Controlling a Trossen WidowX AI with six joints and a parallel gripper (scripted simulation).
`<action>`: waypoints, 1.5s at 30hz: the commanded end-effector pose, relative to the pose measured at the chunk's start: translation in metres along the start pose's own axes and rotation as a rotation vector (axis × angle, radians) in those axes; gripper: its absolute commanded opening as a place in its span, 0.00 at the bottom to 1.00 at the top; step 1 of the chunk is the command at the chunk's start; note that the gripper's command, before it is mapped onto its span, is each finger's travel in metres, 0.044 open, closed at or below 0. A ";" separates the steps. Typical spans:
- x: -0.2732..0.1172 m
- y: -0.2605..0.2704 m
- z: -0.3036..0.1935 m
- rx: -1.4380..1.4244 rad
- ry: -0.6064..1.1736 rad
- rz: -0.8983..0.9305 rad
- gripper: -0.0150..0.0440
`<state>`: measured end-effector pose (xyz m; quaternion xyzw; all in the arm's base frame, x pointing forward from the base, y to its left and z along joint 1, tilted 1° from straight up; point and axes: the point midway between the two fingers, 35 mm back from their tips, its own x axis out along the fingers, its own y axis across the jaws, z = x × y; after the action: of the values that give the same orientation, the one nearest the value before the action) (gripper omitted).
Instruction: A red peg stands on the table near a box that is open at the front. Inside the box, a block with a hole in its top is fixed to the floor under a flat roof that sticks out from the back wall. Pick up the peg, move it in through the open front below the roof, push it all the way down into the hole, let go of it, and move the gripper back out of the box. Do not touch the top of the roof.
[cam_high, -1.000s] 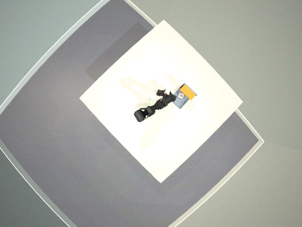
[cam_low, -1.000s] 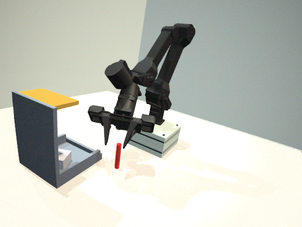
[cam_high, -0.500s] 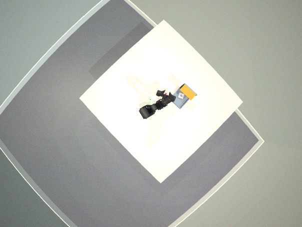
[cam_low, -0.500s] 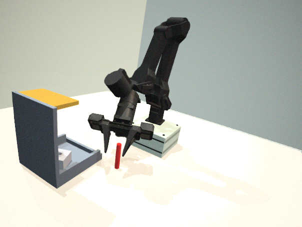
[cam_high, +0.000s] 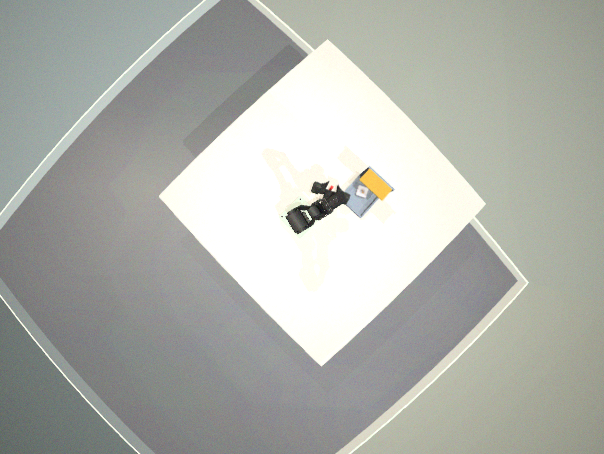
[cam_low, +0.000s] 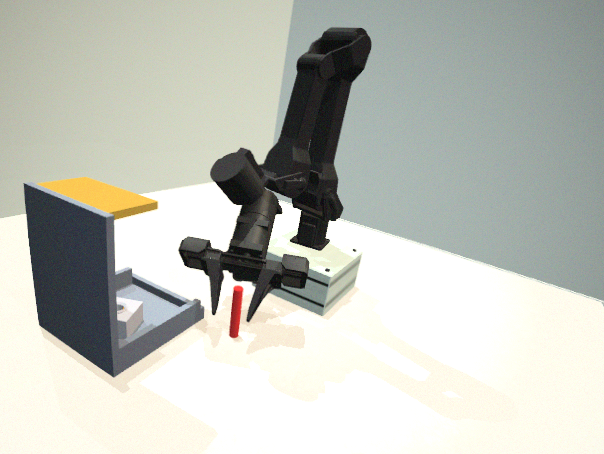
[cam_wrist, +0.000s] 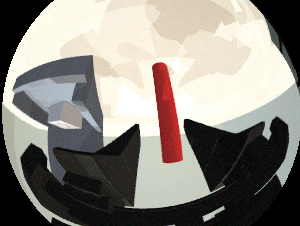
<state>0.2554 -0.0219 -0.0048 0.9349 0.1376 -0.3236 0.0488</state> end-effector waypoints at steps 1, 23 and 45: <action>0.000 -0.001 0.004 0.007 -0.008 0.000 0.63; -0.001 0.000 -0.001 0.002 -0.003 -0.001 0.25; -0.011 0.002 -0.018 0.003 -0.004 0.000 0.25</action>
<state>0.2548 -0.0218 0.0109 0.9327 0.1384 -0.3300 0.0448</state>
